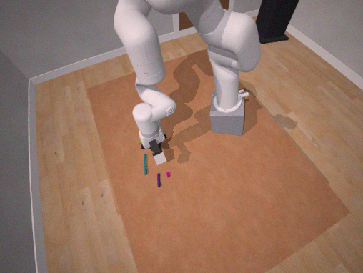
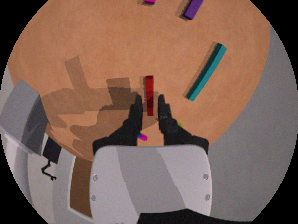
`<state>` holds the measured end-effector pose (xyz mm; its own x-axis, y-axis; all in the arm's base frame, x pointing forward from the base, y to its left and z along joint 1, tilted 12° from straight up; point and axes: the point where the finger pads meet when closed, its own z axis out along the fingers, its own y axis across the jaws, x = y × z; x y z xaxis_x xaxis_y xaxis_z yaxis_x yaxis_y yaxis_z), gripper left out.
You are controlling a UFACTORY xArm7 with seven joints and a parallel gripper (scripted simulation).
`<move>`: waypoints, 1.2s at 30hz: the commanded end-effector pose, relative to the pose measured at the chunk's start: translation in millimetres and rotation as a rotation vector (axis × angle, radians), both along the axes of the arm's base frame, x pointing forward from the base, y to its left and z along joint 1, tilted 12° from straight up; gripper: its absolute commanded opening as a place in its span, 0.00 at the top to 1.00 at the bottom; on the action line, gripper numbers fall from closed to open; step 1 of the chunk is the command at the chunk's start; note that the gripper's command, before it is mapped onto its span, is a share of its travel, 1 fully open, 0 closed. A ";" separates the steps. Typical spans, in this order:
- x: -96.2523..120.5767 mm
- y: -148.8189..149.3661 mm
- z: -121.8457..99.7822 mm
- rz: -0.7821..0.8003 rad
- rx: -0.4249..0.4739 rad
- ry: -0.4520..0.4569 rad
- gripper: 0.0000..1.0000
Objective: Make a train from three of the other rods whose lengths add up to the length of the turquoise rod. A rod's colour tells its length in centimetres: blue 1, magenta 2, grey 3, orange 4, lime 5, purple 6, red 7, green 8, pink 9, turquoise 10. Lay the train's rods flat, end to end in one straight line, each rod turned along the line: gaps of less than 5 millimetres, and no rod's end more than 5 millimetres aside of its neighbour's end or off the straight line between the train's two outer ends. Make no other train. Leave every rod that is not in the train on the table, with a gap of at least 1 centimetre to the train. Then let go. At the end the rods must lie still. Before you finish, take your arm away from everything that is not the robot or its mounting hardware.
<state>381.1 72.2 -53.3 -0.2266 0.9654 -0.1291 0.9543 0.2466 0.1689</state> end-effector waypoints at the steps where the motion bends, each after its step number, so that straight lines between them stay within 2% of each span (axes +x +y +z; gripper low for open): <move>1: 1.3 0.3 -1.5 0.000 0.001 -0.002 0.76; 17: 3.4 -0.6 -11.6 0.000 0.001 -0.002 0.76; 36: 3.5 -0.7 -12.4 0.000 0.001 -0.002 0.76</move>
<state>383.8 71.1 -66.5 -0.2266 0.9654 -0.1291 0.9543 0.2466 0.1688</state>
